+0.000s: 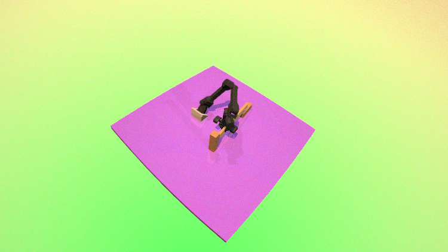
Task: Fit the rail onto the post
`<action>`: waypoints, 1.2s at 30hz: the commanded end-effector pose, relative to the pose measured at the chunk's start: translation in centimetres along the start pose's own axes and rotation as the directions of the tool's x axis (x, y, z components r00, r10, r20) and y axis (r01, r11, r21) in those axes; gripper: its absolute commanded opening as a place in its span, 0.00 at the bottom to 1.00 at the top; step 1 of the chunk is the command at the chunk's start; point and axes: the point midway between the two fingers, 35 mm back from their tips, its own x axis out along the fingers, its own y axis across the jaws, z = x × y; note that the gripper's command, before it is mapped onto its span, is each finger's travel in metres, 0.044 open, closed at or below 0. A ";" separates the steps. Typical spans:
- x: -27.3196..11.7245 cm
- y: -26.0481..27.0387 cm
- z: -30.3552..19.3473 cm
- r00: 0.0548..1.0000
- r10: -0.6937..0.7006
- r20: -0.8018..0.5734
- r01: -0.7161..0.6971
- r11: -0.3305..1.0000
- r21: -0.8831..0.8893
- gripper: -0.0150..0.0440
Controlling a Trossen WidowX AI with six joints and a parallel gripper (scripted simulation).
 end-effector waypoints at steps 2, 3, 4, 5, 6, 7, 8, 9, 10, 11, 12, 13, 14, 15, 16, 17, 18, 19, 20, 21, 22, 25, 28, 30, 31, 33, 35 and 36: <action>-0.3 0.0 0.0 1.000 -0.006 -0.006 0.006 1.000 -0.002 0.25; -0.3 0.0 0.0 1.000 -0.006 -0.006 0.006 1.000 -0.002 0.25; -0.3 0.0 -0.1 1.000 -0.006 -0.006 0.006 1.000 -0.002 0.25; -0.3 0.0 -0.1 1.000 -0.006 -0.006 0.006 1.000 -0.002 0.25; -0.2 0.0 -0.1 1.000 -0.006 -0.007 0.006 1.000 -0.002 0.25; -0.2 0.0 -0.1 1.000 -0.006 -0.007 0.006 1.000 -0.002 0.25; -0.2 0.0 -0.2 1.000 -0.006 -0.007 0.006 1.000 -0.002 0.25; -0.2 0.0 -0.2 1.000 -0.006 -0.007 0.006 1.000 -0.002 0.25; -0.2 0.0 -0.2 1.000 -0.006 -0.007 0.006 1.000 -0.002 0.25; -0.2 0.0 -0.2 1.000 -0.006 -0.007 0.006 1.000 -0.002 0.25; -0.2 0.0 -0.2 1.000 -0.006 -0.007 0.006 1.000 -0.002 0.25; -0.2 0.0 -0.2 1.000 -0.006 -0.007 0.006 1.000 -0.002 0.25; -0.2 0.0 -0.1 1.000 -0.006 -0.006 0.006 1.000 -0.002 0.25; -0.1 0.0 -0.1 1.000 -0.006 -0.006 0.006 1.000 -0.002 0.25; -0.1 0.0 -0.1 1.000 -0.006 -0.006 0.006 1.000 -0.002 0.25; -0.1 0.0 -0.1 1.000 -0.006 -0.006 0.006 1.000 -0.002 0.25; -0.1 0.0 0.0 1.000 -0.006 -0.006 0.006 1.000 -0.002 0.25; -0.1 0.0 0.0 1.000 -0.006 -0.006 0.006 1.000 -0.002 0.25; -0.1 0.0 0.0 1.000 -0.006 -0.006 0.006 1.000 -0.002 0.25; 0.0 0.0 0.1 1.000 -0.006 -0.006 0.006 1.000 -0.002 0.25; 0.0 0.0 0.1 1.000 -0.006 -0.006 0.006 1.000 -0.002 0.25; 0.0 0.0 0.2 1.000 -0.006 -0.006 0.006 1.000 -0.002 0.25; 0.0 0.0 0.2 1.000 -0.006 -0.006 0.006 1.000 -0.002 0.25; 0.0 0.0 0.3 1.000 -0.006 -0.006 0.006 1.000 -0.002 0.25; 0.0 0.0 0.3 1.000 -0.006 -0.006 0.006 1.000 -0.002 0.25; 0.0 0.0 0.3 1.000 -0.006 -0.006 0.006 1.000 -0.002 0.25; 0.0 0.0 0.3 1.000 -0.006 -0.006 0.006 1.000 -0.002 0.25; -0.1 0.0 0.3 1.000 -0.006 -0.006 0.006 1.000 -0.002 0.25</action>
